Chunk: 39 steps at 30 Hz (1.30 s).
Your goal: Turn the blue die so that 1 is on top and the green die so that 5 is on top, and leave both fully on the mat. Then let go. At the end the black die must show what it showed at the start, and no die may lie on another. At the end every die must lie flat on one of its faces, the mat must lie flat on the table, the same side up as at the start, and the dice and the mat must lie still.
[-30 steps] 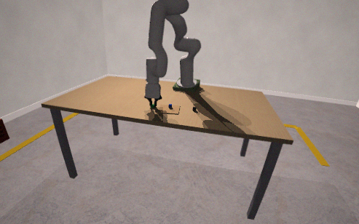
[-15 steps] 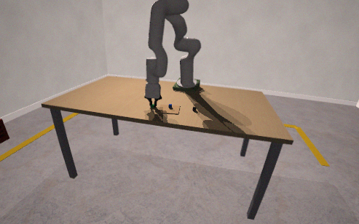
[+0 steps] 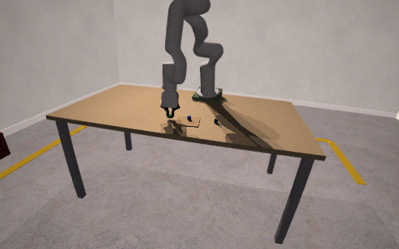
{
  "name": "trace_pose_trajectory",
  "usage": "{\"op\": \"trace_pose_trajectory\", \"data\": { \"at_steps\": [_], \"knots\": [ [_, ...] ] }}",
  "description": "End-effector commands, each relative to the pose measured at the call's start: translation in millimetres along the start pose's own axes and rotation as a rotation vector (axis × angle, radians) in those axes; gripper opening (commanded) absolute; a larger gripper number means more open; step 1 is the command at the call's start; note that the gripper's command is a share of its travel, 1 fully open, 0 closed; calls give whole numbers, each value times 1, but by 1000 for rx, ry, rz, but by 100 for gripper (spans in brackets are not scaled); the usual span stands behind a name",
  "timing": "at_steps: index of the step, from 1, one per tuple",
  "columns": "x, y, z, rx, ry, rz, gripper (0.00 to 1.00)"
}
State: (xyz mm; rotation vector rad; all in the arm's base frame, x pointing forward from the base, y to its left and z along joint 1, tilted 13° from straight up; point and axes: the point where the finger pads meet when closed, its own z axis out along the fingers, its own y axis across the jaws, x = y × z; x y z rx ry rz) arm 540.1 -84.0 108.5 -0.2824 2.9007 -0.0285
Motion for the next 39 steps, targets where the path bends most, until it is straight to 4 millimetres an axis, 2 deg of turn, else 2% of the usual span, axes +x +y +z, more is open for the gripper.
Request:
{"op": "trace_pose_trajectory", "data": {
  "at_steps": [1,7,9,13,29,39],
  "knots": [
    [-1,0,-25,2,-1,0,15],
    [-1,0,-73,2,-1,0,15],
    [-1,0,-73,2,-1,0,15],
    [-1,0,-89,2,-1,0,15],
    [-1,0,-90,2,-1,25,15],
    [-1,-2,-89,2,-2,360,15]
  ]
}}
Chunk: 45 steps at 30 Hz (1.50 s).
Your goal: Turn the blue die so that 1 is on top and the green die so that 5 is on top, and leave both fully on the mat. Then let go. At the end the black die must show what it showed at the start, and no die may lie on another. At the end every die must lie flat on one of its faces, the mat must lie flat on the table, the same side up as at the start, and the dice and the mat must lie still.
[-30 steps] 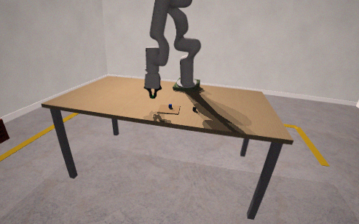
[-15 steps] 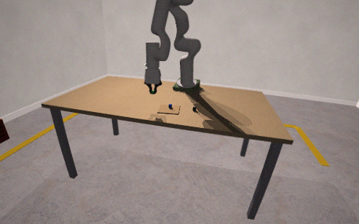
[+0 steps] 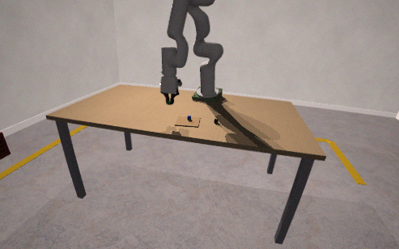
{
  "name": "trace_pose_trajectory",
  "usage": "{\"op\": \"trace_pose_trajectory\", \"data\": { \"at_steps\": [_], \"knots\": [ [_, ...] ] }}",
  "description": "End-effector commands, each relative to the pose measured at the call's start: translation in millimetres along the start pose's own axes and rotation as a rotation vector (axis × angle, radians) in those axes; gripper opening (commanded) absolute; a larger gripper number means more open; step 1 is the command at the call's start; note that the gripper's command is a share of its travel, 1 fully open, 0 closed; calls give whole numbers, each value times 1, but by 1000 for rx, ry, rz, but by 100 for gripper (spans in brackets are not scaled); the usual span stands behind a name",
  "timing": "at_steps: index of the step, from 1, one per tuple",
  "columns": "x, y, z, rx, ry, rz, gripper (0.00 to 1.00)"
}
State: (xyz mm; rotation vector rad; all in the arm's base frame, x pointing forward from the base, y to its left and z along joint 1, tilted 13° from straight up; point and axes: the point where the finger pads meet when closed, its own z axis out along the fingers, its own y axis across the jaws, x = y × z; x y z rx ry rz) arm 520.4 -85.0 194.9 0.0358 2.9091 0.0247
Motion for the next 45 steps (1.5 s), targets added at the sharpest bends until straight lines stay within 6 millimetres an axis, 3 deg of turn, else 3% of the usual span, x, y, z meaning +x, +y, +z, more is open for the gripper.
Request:
{"op": "trace_pose_trajectory", "data": {
  "at_steps": [1,5,18,21,23,36,39,45],
  "knots": [
    [-1,-1,0,13,2,166,15],
    [-1,-1,1,13,1,234,15],
    [-1,-3,3,13,-2,703,15],
    [-1,-3,3,13,-2,711,15],
    [-1,-3,4,13,-3,846,15],
    [-2,-5,6,12,-6,1251,15],
    [-2,-5,6,12,-6,1272,15],
    [-2,-6,7,11,-7,1509,15]
  ]
}}
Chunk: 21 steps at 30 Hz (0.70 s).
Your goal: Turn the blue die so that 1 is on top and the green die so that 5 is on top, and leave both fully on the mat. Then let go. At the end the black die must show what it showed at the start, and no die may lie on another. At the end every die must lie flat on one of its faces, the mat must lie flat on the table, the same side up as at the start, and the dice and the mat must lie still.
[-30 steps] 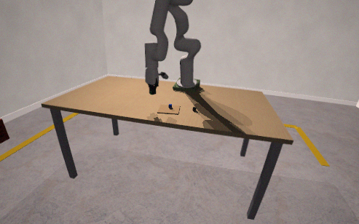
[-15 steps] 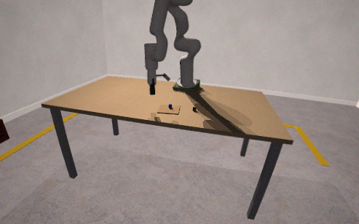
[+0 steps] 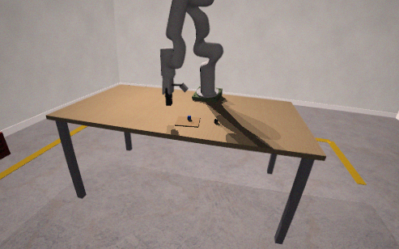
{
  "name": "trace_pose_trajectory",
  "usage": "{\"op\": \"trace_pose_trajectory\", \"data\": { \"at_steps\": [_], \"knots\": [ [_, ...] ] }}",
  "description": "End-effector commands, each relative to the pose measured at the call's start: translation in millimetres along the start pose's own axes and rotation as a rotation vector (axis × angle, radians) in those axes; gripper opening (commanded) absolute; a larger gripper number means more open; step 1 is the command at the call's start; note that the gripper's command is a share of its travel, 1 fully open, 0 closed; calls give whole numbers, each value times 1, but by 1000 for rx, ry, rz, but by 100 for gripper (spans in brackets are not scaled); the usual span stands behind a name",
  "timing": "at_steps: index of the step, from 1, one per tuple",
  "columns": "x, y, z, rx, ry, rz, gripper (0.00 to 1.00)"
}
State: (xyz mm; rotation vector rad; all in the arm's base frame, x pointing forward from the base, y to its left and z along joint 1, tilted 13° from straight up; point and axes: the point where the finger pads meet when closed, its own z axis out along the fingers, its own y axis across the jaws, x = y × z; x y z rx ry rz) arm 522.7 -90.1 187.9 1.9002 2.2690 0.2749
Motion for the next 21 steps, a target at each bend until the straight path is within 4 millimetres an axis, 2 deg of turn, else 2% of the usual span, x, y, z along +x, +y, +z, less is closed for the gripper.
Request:
{"op": "trace_pose_trajectory", "data": {
  "at_steps": [1,4,8,21],
  "knots": [
    [-1,1,0,22,-29,141,15],
    [-1,1,1,20,-30,262,15],
    [-2,1,1,19,-31,341,15],
    [-2,-1,1,21,-10,356,15]
  ]
}}
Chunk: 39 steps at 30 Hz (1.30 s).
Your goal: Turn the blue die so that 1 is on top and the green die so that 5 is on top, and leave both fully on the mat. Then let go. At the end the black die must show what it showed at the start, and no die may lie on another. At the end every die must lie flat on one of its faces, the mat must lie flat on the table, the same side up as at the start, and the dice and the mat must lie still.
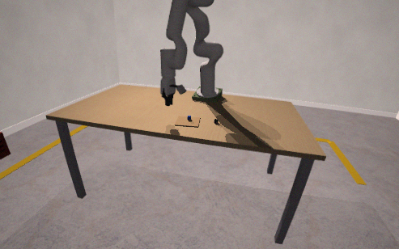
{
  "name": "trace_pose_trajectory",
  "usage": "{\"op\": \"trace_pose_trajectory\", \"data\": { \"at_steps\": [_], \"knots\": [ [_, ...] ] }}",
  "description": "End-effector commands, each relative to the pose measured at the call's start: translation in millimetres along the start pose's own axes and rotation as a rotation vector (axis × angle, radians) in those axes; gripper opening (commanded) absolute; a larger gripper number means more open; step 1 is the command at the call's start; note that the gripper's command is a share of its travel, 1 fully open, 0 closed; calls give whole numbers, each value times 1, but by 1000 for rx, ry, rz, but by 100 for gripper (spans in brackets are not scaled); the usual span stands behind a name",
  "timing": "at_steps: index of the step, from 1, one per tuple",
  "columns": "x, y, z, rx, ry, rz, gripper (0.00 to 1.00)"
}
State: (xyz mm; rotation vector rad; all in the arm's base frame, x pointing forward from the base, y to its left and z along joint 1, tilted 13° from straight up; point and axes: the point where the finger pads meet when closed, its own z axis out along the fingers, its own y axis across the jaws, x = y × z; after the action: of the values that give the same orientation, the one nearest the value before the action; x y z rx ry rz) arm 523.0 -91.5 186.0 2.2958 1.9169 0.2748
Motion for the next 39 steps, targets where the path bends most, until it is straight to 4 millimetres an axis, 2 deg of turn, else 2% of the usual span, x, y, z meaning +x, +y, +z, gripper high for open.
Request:
{"op": "trace_pose_trajectory", "data": {
  "at_steps": [1,6,13,23,37,39],
  "knots": [
    [-1,0,-1,6,20,2,15],
    [-1,-1,-1,9,60,2,15],
    [-3,1,0,0,252,1,15],
    [-5,0,1,2,401,1,15],
    [-11,2,-1,-10,844,2,15],
    [-11,2,-1,-9,857,2,15]
  ]
}}
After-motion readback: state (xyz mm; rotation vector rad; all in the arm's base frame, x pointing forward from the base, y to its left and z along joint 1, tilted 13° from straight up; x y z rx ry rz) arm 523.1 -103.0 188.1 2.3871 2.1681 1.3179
